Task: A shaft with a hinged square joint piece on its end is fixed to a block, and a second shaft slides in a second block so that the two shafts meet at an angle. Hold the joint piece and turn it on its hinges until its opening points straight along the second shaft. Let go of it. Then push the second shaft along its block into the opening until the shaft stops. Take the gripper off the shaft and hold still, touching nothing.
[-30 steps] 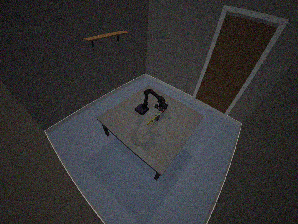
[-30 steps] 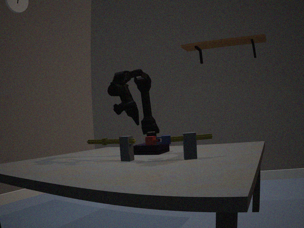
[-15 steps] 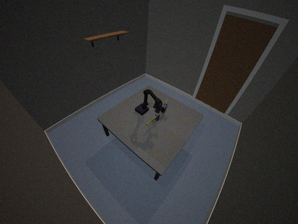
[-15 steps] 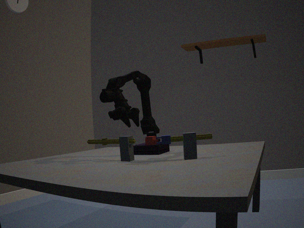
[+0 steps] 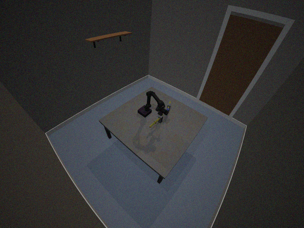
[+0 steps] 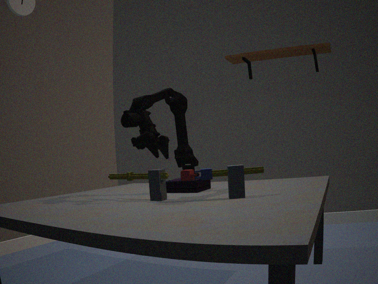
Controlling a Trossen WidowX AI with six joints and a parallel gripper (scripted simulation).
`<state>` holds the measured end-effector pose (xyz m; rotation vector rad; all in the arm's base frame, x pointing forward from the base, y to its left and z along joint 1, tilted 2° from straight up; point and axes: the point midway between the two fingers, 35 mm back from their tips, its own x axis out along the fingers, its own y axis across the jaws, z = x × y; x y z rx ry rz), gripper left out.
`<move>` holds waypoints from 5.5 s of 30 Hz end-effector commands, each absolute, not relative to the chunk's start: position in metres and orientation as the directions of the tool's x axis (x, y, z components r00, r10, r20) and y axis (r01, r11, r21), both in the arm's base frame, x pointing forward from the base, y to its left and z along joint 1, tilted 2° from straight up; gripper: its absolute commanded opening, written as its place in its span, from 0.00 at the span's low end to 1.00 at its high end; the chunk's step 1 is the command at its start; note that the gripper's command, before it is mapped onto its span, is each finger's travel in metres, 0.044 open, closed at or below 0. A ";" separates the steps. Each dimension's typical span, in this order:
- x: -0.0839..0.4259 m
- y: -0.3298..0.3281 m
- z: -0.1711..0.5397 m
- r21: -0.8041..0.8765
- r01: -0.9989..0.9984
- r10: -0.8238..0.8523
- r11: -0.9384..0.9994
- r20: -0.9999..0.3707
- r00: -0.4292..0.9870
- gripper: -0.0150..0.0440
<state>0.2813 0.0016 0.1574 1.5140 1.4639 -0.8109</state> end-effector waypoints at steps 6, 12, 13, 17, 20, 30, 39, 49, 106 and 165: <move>0.289 -0.038 0.156 0.230 0.925 0.340 0.304 -0.933 0.121 1.00; 0.291 -0.066 0.157 0.251 0.841 0.274 0.480 -0.953 0.128 1.00; 0.291 -0.071 0.157 0.251 0.824 0.263 0.509 -0.956 0.129 1.00; 0.291 -0.090 0.158 0.239 0.749 0.218 0.618 -0.967 0.129 1.00; 0.290 -0.105 0.158 0.221 0.686 0.183 0.693 -0.975 0.129 1.00; 0.283 -0.154 0.161 0.113 0.438 0.072 0.892 -0.992 0.108 1.00; 0.271 -0.196 0.165 -0.009 0.173 -0.021 0.985 -0.997 0.069 1.00; 0.265 -0.212 0.167 -0.052 0.065 -0.055 0.997 -0.997 0.050 1.00; 0.267 -0.219 0.092 0.058 0.997 -0.051 -0.052 -0.997 0.055 1.00; 0.269 -0.219 0.068 0.059 0.997 -0.053 -0.047 -0.997 0.057 0.30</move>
